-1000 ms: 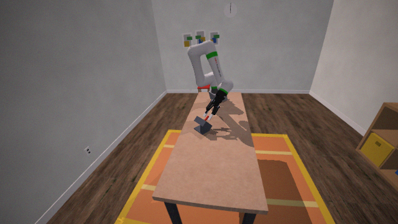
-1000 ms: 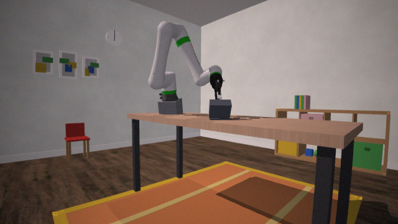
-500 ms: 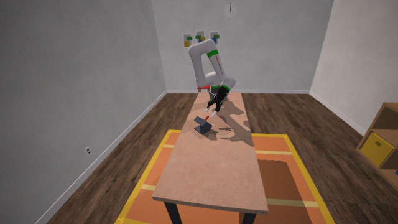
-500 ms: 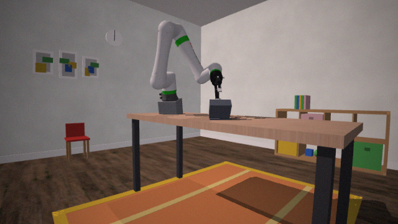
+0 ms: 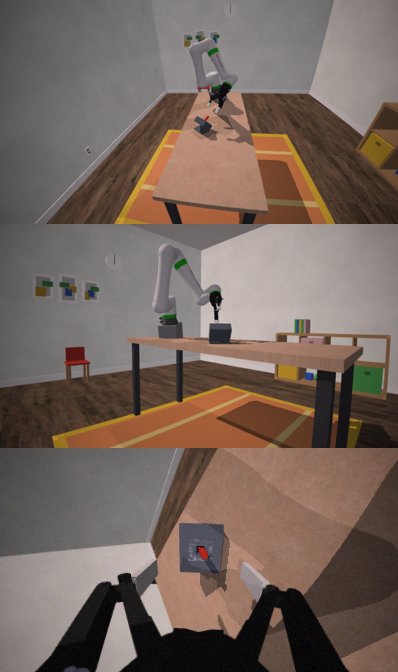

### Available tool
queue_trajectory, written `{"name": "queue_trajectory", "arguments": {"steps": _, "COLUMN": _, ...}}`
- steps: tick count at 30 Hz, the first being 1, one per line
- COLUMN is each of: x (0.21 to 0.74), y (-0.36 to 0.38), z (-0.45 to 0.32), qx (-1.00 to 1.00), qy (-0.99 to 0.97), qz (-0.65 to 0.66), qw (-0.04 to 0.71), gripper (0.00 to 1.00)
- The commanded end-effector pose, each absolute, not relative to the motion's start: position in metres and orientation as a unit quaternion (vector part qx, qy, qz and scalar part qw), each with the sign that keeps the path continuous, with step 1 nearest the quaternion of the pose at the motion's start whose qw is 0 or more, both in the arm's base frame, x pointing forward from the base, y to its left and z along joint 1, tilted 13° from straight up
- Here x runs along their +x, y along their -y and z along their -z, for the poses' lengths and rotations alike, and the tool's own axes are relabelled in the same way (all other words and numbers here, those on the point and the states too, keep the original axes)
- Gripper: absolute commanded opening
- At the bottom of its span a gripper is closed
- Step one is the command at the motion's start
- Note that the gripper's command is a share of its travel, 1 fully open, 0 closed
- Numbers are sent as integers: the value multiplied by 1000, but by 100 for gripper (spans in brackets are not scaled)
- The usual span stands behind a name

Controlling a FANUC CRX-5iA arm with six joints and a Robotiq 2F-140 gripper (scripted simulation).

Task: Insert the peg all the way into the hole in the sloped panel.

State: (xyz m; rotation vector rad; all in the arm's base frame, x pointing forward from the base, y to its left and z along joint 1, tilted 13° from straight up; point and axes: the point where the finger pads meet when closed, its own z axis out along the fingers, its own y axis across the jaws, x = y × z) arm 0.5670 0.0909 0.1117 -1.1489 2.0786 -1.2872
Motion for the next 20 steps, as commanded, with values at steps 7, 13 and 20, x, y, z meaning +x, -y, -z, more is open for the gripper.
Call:
{"name": "queue_trajectory", "arguments": {"steps": 7, "x": 559, "y": -98, "z": -118, "qx": -416, "qy": -751, "qz": 464, "qw": 217, "gripper": 100}}
{"name": "queue_trajectory", "arguments": {"steps": 13, "x": 559, "y": -98, "z": -118, "qx": -416, "qy": -751, "qz": 464, "qw": 217, "gripper": 100}}
{"name": "queue_trajectory", "arguments": {"steps": 20, "x": 559, "y": -98, "z": -118, "qx": -416, "qy": -751, "qz": 464, "qw": 217, "gripper": 100}}
